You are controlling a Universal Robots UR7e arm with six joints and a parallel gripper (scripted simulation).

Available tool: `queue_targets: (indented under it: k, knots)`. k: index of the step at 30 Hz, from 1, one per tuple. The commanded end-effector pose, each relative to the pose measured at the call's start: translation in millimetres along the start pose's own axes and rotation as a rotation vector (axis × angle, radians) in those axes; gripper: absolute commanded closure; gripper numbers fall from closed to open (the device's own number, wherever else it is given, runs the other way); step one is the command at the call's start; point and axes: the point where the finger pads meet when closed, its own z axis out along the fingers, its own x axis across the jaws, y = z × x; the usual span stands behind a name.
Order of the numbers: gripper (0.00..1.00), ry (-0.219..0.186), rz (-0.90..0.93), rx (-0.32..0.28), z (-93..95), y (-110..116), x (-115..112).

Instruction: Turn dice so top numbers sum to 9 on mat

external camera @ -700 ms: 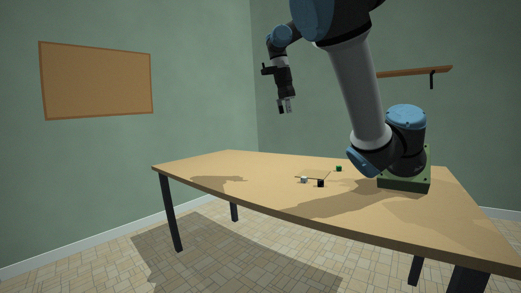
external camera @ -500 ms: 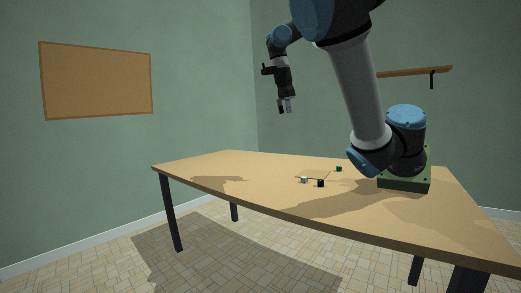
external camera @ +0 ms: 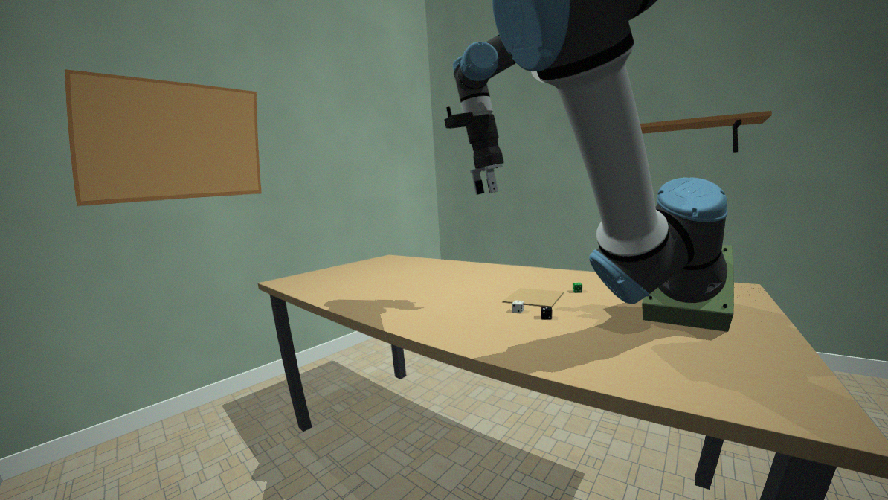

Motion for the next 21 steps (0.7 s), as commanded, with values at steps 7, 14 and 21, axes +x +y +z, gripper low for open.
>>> queue_targets:
  k: [7, 14, 21]
  knots:
    - [0.0, -0.003, 0.096, 0.028, 40.6, 76.8, 11.9]
    - [0.0, -0.006, 0.162, 0.051, 71.8, 125.8, 10.3]
    - [0.0, -0.01, 0.257, 0.089, 119.9, 186.8, -4.0]
